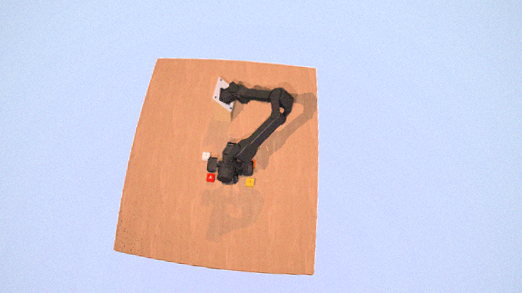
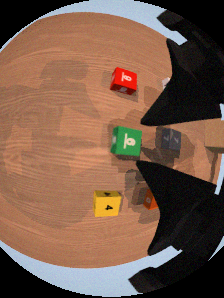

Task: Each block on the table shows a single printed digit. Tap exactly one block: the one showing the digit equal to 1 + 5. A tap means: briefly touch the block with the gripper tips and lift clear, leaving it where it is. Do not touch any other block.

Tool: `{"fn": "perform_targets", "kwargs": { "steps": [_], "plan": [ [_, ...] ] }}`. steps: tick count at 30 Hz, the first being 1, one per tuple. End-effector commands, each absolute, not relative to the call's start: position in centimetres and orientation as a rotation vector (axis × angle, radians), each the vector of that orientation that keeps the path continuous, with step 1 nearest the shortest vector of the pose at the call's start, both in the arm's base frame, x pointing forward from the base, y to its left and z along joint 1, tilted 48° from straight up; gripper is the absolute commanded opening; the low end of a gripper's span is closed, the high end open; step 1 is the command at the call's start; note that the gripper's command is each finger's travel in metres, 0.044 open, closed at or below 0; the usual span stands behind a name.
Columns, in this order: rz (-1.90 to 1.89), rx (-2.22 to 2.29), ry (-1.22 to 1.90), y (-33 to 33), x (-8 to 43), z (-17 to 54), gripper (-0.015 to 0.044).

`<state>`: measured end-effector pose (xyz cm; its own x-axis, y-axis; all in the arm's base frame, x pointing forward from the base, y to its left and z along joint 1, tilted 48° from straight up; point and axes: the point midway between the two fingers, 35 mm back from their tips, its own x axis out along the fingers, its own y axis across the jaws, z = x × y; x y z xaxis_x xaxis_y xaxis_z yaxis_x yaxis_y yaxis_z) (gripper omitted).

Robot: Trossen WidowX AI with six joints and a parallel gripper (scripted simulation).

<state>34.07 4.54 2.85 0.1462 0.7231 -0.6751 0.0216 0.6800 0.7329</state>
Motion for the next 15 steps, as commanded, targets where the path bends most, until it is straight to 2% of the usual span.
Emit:
{"fn": "perform_targets", "kwargs": {
  "steps": [1,15],
  "plan": [
    [0.569,0.702,1.342,4.91,34.14,2.56,0.0020],
    [0.569,0.702,1.342,5.19,34.21,2.29,0.0020]
  ]
}}
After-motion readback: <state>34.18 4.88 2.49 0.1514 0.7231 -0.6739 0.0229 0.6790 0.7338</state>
